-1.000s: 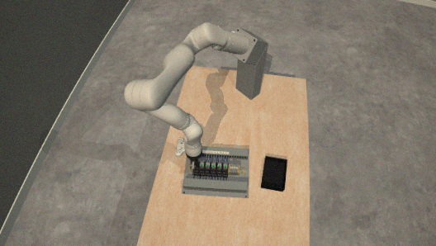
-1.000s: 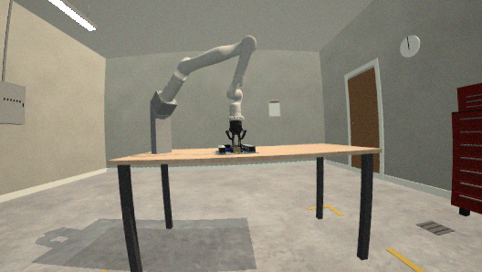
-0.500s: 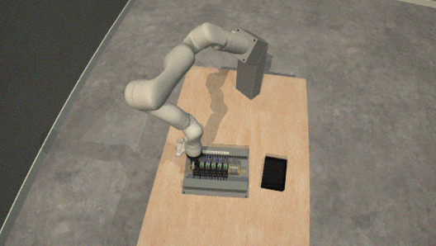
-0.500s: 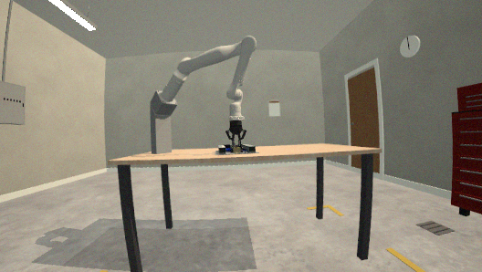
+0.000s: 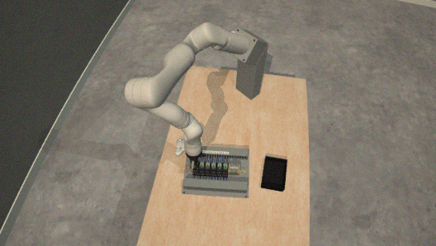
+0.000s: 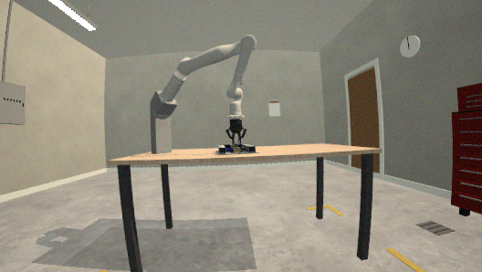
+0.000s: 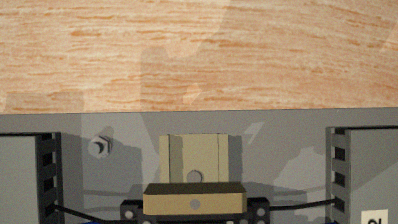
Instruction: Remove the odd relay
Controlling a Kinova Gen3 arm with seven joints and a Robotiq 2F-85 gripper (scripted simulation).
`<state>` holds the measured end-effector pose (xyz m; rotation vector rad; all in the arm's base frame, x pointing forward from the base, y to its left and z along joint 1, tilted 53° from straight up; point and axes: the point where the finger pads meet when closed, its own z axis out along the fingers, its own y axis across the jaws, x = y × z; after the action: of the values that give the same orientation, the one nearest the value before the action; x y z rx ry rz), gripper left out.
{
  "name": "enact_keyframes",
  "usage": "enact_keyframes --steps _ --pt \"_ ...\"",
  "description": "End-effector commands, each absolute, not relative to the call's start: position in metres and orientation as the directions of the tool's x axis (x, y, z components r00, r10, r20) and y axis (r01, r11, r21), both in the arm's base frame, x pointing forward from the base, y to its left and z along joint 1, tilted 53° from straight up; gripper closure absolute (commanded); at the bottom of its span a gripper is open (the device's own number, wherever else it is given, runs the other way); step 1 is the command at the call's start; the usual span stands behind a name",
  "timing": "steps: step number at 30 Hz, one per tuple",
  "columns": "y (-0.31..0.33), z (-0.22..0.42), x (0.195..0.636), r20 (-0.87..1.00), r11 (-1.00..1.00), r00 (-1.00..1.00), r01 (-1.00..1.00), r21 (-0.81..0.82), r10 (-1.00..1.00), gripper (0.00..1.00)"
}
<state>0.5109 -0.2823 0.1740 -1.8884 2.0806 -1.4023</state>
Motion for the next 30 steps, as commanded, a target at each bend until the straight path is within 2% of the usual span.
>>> enact_keyframes --steps 1,30 --pt "-0.276 0.177 0.507 0.537 -0.126 -0.269 -0.799 -0.588 -0.8 1.0" --pt "-0.251 0.202 0.481 0.537 -0.125 -0.269 -0.799 -0.588 -0.8 1.0"
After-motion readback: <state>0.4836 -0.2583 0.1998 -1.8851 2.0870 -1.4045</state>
